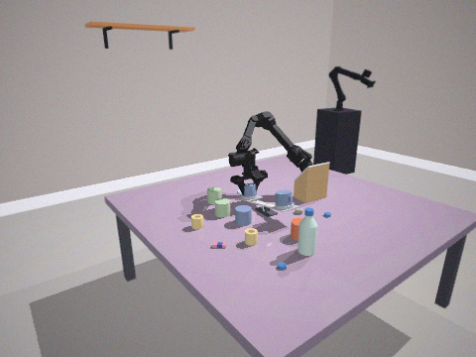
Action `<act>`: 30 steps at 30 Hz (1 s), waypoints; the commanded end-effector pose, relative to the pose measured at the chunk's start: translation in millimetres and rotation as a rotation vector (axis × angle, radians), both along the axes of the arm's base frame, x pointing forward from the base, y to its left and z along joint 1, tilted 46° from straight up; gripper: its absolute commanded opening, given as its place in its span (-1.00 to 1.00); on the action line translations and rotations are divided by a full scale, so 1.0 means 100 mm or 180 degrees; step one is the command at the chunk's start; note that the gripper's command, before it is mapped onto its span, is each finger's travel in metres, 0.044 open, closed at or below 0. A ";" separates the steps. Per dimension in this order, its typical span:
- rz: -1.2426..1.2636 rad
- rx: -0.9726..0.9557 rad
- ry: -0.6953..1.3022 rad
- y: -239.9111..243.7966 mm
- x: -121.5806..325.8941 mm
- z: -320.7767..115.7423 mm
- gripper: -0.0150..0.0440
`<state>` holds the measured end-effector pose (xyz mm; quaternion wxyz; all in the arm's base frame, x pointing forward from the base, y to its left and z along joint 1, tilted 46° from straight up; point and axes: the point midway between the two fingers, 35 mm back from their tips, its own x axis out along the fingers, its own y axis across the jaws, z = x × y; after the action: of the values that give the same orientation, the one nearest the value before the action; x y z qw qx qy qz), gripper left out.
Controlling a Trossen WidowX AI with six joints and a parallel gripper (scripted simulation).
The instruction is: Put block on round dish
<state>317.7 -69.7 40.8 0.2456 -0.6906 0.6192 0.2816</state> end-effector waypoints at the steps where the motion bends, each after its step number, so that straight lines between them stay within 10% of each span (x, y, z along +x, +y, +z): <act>1: 0.0009 -0.0001 0.0001 0.04 0.01 0.03 -0.20; 5: 0.0011 0.0004 0.0001 0.07 0.02 0.06 -0.49; 30: 0.0015 0.0030 0.0002 0.31 0.04 0.25 -0.49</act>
<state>318.0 -45.0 61.2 0.2412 -0.6884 0.6204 0.2882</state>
